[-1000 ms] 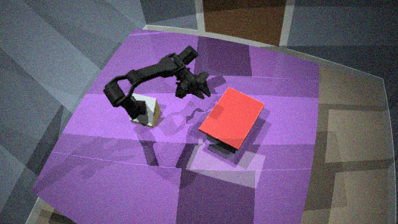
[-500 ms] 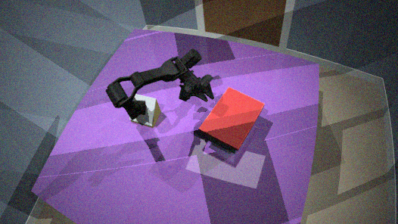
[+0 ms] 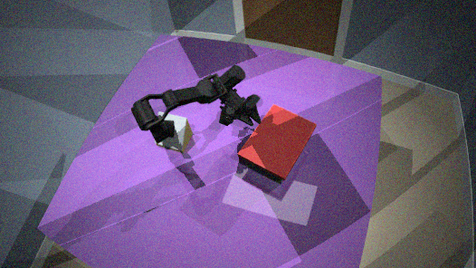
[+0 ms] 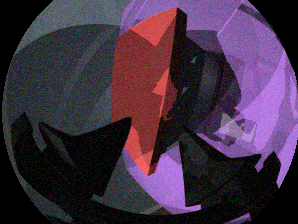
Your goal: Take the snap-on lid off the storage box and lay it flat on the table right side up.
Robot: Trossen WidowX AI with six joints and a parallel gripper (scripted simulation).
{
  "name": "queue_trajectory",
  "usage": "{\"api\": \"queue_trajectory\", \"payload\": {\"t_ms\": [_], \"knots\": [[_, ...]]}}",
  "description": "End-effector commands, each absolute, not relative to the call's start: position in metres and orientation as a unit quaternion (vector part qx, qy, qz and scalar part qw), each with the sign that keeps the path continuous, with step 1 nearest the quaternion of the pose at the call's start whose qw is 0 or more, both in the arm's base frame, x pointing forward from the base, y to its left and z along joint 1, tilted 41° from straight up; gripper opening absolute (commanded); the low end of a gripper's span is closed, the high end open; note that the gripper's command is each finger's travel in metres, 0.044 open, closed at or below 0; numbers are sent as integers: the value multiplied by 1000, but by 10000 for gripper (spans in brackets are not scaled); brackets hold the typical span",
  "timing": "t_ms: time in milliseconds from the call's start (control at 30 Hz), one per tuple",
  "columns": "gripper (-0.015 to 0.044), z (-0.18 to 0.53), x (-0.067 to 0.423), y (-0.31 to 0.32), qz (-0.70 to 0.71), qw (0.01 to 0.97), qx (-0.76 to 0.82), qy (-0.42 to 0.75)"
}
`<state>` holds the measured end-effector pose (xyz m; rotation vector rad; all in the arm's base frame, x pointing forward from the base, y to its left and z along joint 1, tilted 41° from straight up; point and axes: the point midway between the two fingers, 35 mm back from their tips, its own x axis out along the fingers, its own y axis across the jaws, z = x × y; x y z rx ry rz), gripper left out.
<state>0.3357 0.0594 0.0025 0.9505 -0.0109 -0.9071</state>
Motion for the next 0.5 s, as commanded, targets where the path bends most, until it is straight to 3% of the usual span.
{"api": "queue_trajectory", "payload": {"t_ms": [0,467], "knots": [[235,-2,338,52,-424,793,437,-2],[235,-5,351,35,-420,797,435,-8]]}}
